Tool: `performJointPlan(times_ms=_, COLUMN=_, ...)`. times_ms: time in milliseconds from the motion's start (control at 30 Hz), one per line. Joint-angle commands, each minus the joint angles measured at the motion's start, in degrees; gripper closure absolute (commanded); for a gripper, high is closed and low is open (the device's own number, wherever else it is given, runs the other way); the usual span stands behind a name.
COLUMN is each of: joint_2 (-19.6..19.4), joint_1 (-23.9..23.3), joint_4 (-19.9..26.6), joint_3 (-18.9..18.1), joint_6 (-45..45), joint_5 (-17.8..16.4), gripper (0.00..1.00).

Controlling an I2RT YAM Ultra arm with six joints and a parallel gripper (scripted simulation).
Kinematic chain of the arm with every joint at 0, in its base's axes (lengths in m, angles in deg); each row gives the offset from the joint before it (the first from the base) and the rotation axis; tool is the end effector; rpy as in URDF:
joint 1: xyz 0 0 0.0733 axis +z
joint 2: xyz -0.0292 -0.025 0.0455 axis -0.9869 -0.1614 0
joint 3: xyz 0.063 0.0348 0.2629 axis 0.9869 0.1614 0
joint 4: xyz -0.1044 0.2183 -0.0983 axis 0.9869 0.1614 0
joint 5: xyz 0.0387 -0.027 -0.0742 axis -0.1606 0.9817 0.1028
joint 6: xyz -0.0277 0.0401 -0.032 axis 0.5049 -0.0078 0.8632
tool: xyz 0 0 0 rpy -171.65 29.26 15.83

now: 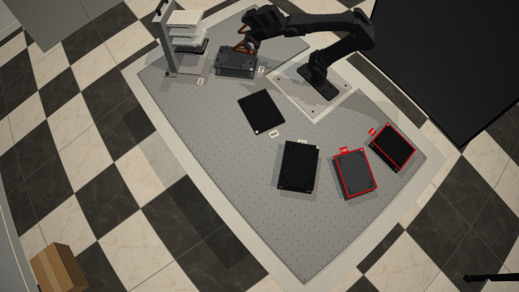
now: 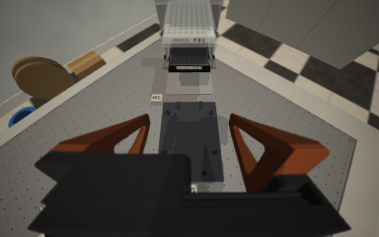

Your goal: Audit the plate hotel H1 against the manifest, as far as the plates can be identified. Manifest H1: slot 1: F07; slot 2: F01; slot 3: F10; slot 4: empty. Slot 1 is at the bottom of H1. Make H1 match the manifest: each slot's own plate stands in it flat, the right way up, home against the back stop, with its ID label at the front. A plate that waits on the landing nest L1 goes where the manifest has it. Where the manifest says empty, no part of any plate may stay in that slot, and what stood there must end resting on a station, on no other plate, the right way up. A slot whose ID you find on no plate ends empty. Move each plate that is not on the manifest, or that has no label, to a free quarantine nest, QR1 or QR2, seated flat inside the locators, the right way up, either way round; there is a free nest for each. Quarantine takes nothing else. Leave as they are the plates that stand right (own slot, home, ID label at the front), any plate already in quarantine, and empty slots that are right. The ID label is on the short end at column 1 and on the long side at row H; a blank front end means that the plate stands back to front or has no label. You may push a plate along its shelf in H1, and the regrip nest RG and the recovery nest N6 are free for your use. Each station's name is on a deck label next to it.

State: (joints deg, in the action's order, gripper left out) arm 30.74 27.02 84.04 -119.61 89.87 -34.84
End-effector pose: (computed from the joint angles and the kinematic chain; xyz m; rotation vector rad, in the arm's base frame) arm 0.1297 -0.1687 0.2474 0.8660 1.9405 -0.5015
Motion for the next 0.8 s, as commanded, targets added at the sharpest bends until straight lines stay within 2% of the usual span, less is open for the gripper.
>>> performJointPlan(times_ms=0, joint_2=1.90, joint_1=-0.07, joint_4=2.95, joint_3=-3.93, joint_6=0.38, joint_5=-0.24, gripper=0.00)
performJointPlan(times_ms=333, joint_2=1.69, joint_1=-0.23, joint_4=10.63, joint_3=-11.42, joint_6=0.40, joint_5=-0.31, gripper=0.00)
performJointPlan(times_ms=400, joint_2=1.69, joint_1=-0.23, joint_4=10.63, joint_3=-11.42, joint_6=0.40, joint_5=-0.31, gripper=0.00)
performJointPlan(times_ms=767, joint_2=-0.90, joint_1=-0.45, joint_4=18.49, joint_3=-20.24, joint_6=0.42, joint_5=-0.35, gripper=0.00)
